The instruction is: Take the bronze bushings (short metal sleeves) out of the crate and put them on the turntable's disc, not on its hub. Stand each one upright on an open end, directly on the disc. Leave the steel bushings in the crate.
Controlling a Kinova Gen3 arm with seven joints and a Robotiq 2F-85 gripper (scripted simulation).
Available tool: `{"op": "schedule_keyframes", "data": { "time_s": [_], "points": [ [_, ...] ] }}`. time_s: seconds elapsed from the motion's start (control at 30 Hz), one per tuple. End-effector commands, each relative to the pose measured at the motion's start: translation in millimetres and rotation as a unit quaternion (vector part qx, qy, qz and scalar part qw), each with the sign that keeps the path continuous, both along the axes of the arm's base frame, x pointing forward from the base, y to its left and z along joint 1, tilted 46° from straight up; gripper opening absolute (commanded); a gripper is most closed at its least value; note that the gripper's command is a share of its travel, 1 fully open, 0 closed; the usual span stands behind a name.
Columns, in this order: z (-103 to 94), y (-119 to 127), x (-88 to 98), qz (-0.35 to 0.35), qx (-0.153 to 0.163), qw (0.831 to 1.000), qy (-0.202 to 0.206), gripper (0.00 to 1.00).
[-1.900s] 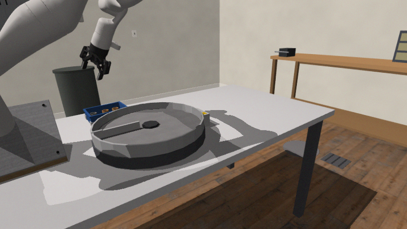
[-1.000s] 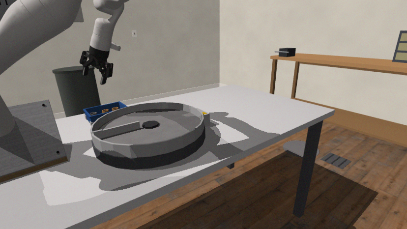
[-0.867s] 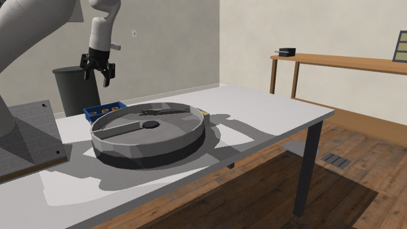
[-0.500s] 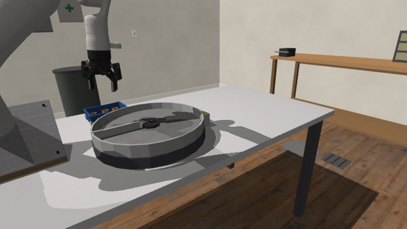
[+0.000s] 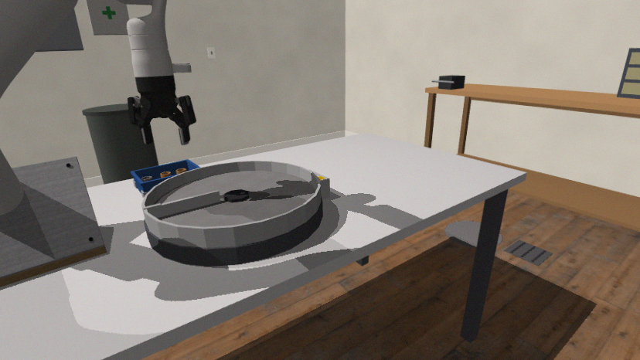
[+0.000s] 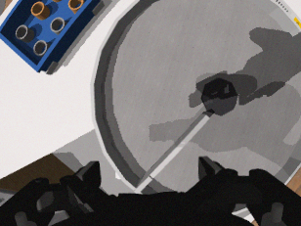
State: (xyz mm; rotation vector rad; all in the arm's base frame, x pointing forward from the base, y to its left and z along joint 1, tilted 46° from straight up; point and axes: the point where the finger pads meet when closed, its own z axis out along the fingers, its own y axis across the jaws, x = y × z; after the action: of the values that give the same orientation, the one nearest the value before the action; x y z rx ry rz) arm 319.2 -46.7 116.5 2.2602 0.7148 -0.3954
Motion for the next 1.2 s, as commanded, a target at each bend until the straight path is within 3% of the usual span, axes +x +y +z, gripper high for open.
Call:
{"op": "schedule_keyframes", "data": {
  "time_s": [0.0,0.33,0.37,1.17],
  "points": [
    [0.7,0.4,0.5,0.0,0.0,1.0,-0.001,1.0],
    [0.7,0.4,0.5,0.0,0.0,1.0,-0.001,1.0],
    [0.7,0.4,0.5,0.0,0.0,1.0,-0.001,0.12],
    [0.7,0.4,0.5,0.0,0.0,1.0,-0.001,0.12]
  ]
}}
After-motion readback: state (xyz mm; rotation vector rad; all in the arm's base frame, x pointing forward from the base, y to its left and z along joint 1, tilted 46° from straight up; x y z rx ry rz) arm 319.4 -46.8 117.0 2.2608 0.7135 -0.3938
